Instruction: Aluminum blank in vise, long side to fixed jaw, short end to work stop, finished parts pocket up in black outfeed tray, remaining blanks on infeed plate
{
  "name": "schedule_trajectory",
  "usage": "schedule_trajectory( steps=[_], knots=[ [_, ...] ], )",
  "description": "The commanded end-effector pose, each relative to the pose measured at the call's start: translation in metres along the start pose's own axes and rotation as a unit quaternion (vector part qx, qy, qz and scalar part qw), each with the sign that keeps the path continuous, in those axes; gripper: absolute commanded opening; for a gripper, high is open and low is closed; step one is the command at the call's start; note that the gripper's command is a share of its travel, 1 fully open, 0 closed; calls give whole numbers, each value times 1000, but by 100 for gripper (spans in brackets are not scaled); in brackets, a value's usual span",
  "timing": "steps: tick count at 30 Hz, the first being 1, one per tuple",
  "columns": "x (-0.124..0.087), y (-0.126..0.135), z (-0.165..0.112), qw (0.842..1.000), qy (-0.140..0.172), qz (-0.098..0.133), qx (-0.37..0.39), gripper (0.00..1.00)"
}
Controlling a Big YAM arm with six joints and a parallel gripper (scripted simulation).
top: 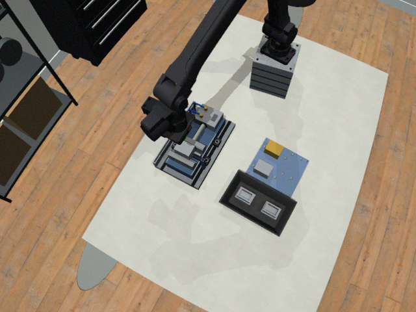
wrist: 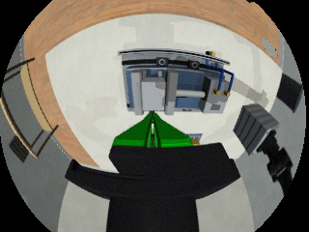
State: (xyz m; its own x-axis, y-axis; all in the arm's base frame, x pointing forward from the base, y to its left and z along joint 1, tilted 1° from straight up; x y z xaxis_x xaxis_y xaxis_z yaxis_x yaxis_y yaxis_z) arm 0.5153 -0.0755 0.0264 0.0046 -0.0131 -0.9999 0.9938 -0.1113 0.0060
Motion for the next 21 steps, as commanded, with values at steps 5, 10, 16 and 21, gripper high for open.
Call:
schedule_trajectory(
  steps=[5,10,16,21],
  knots=[
    [7,0,-5,1000,-2,-10,1,0],
    [8,0,-5,1000,-2,-11,1,0],
    [9,-1,-5,1000,-2,-12,1,0],
    [9,-1,-5,1000,-2,-12,1,0]
  ],
)
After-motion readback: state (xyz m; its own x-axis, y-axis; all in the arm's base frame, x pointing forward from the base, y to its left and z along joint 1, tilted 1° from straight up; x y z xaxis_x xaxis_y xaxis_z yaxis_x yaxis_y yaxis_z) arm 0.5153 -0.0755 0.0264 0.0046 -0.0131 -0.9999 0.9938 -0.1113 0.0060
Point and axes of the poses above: the point where the finger pads meet when closed, its own x axis out along the fingers, its own y axis across the jaws, z = x × y, the point moved 1 cm from there along -x, back along the fingers, and after that the axes turned 13 degrees about x, right-handed, at the moved point
